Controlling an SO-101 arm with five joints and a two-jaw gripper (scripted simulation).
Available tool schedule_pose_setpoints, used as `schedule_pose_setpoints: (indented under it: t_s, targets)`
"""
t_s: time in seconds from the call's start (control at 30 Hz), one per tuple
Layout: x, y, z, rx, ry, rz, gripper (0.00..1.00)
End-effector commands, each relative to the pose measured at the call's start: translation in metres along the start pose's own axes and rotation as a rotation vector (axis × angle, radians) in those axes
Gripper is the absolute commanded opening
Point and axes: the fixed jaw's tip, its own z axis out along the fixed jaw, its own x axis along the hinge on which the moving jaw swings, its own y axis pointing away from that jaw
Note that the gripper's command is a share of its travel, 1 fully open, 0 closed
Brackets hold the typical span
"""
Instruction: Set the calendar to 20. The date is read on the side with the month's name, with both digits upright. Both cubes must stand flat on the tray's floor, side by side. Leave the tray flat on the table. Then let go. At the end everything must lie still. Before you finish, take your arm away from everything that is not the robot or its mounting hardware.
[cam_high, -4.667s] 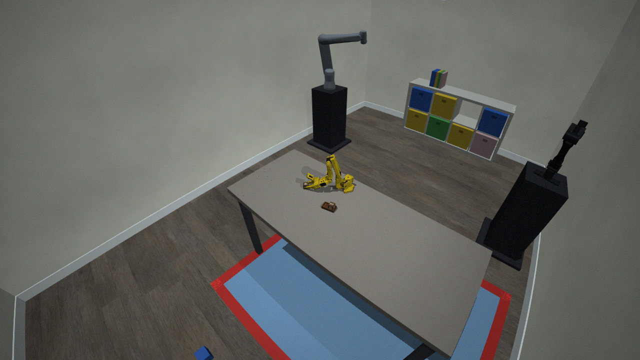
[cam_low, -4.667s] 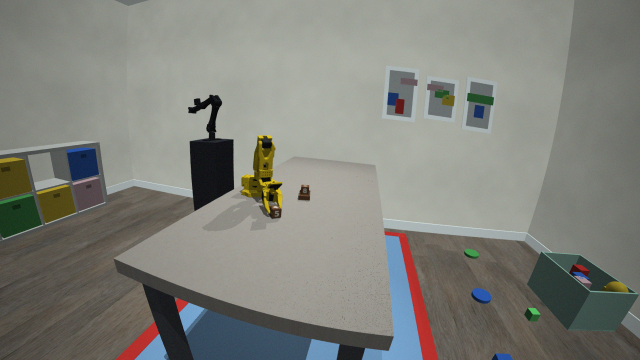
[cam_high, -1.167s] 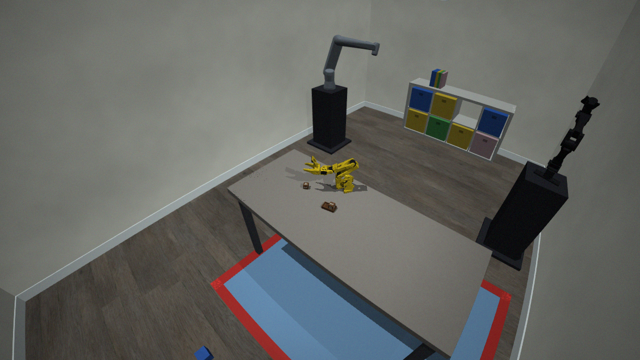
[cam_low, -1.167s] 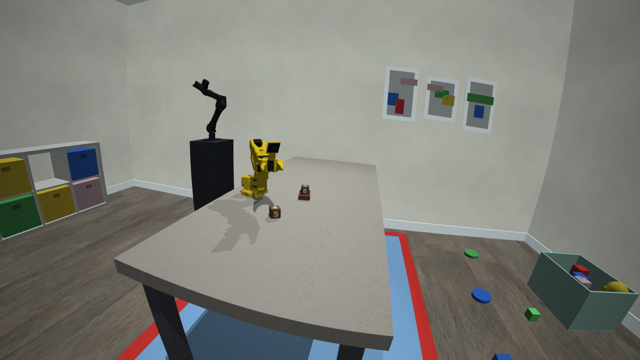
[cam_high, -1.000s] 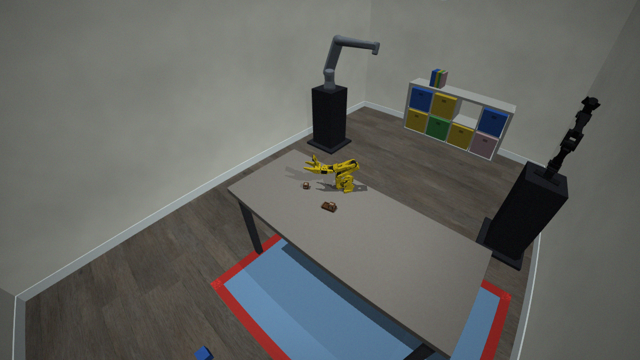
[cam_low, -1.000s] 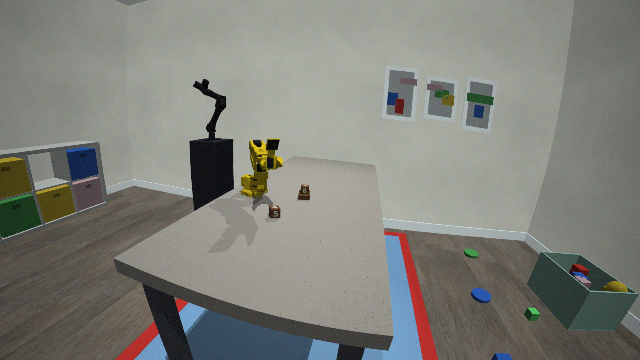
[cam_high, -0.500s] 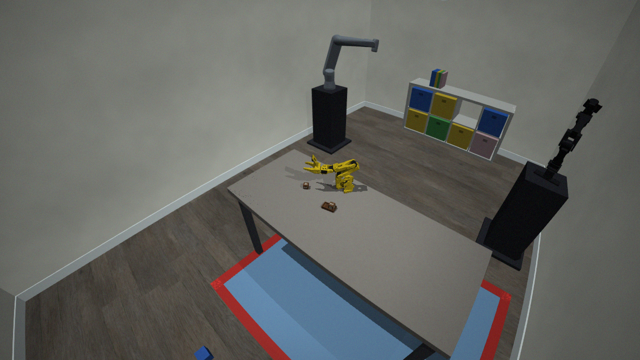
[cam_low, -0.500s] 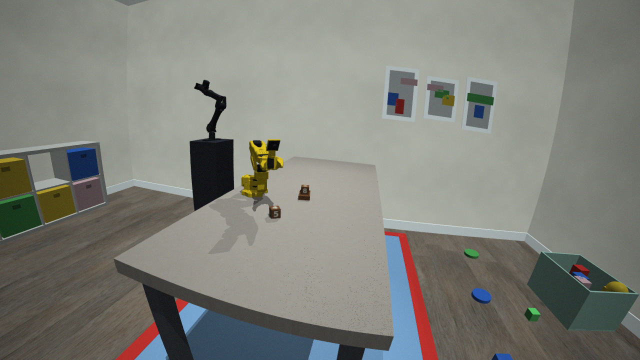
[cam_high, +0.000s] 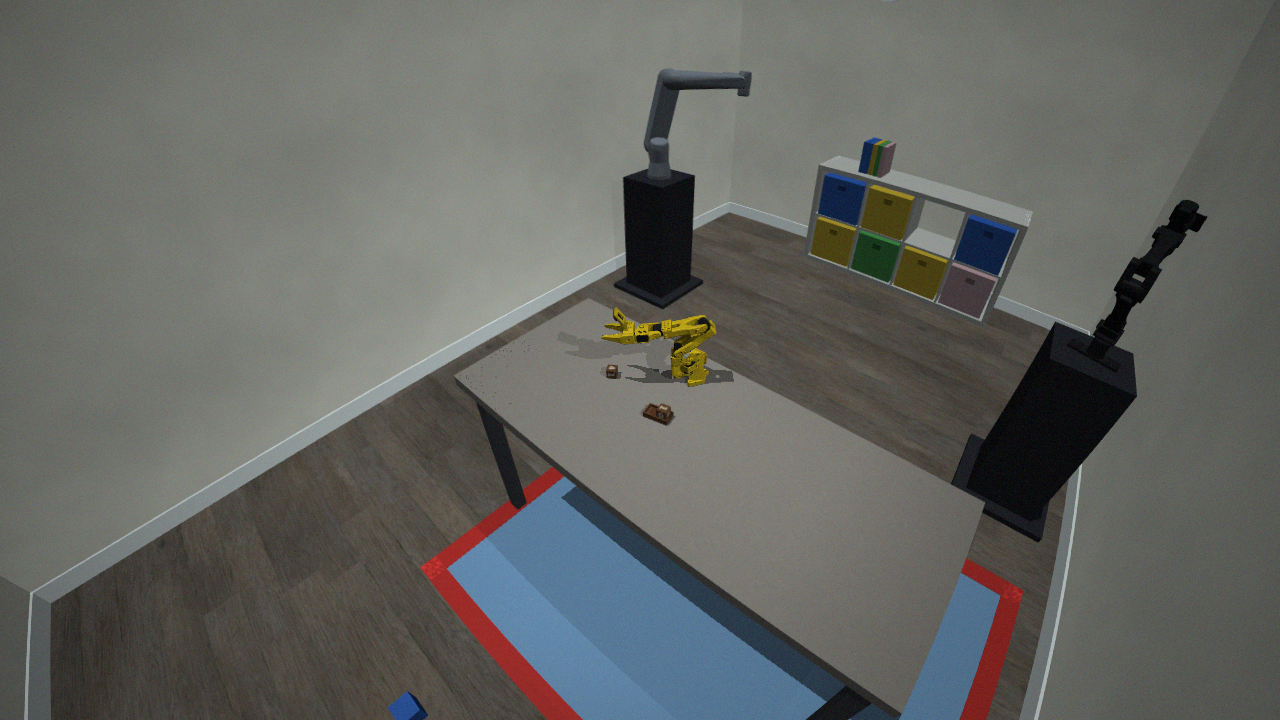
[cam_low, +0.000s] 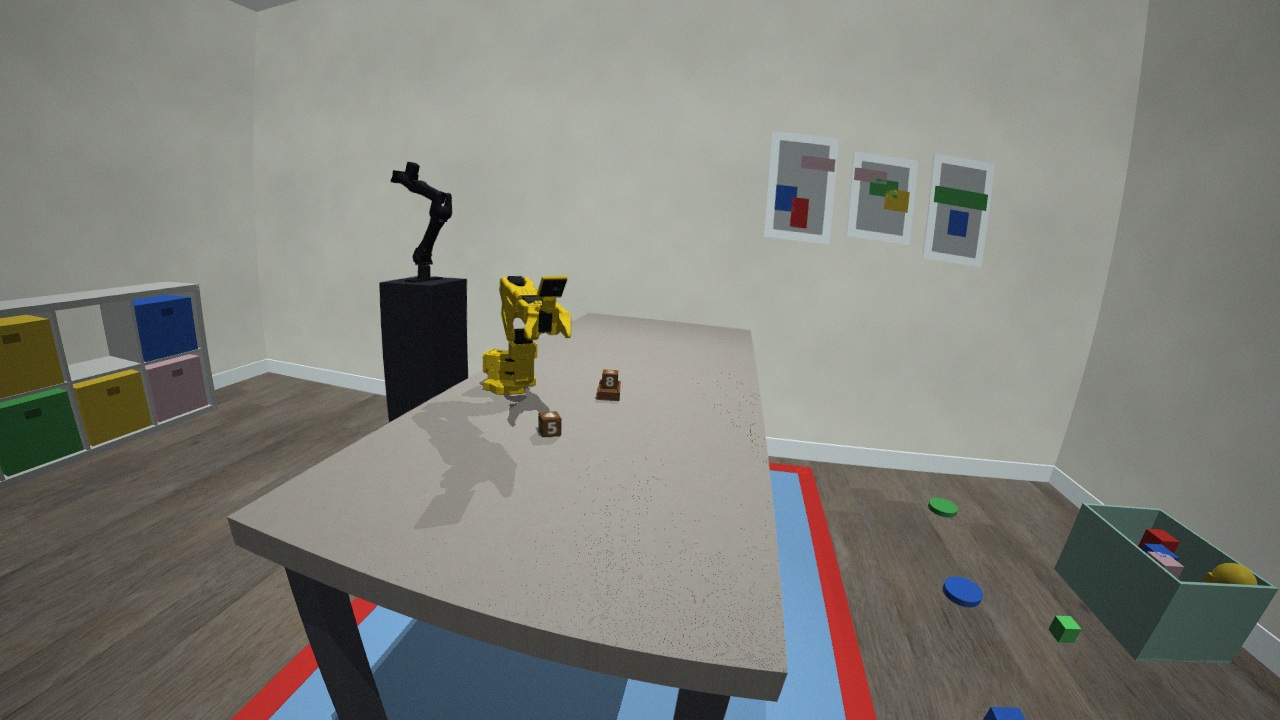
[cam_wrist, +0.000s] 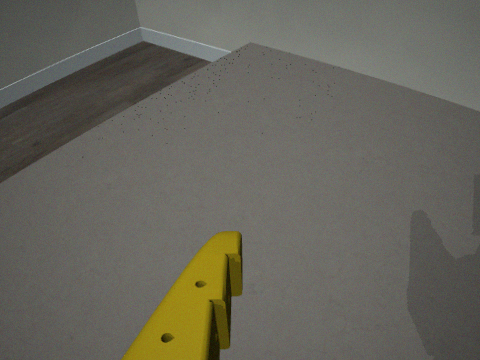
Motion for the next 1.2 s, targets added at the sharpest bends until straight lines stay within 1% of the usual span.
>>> schedule_pose_setpoints:
  t_s: [0.0,0.07,0.13,0.33,0.5,0.63,0.7,0.93,1.17]
  targets:
    - [-0.015,0.004,0.009,-0.013,0.063,0.014,0.35]
    - [-0.015,0.005,0.012,-0.013,0.117,0.018,0.35]
    - [-0.015,0.005,0.012,-0.013,0.117,0.018,0.35]
    - [-0.013,0.006,0.018,-0.01,0.289,0.032,0.35]
    - [-0.011,0.008,0.018,-0.006,0.437,0.043,0.35]
    - [-0.009,0.009,0.016,0.0,0.55,0.051,0.35]
    - [-0.009,0.009,0.016,0.0,0.55,0.051,0.35]
    - [-0.005,0.01,0.008,0.011,0.723,0.061,0.35]
    - [-0.002,0.011,-0.001,0.021,0.845,0.066,0.35]
